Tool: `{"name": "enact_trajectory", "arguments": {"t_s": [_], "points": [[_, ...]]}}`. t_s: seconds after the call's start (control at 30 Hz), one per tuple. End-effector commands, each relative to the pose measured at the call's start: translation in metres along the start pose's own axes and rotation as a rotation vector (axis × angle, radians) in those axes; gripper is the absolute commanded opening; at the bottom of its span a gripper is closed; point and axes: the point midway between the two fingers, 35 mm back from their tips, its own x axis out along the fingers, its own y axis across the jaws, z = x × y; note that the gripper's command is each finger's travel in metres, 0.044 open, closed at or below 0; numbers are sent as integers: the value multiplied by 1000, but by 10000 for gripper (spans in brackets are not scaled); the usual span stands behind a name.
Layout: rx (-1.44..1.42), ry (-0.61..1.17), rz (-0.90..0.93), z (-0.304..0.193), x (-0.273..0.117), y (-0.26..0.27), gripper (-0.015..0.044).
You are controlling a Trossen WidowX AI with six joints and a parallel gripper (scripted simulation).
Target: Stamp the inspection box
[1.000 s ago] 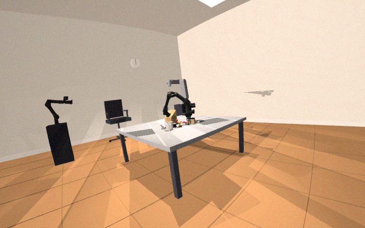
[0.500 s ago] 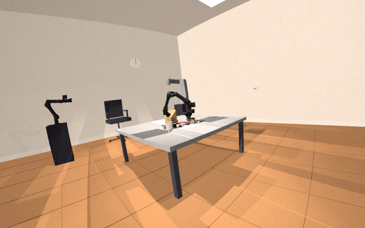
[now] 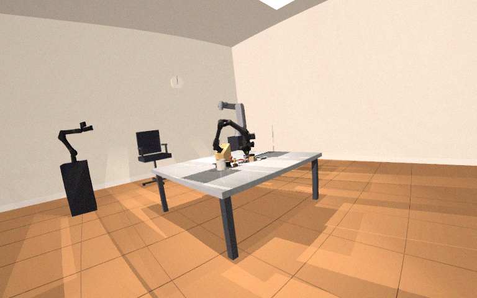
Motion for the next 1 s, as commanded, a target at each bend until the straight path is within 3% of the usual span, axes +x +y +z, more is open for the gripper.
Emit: {"name": "enact_trajectory", "arguments": {"t_s": [0.0,0.97], "points": [[8,-2,7,2,-4,1,0],[8,-2,9,2,-18,2,0]]}}
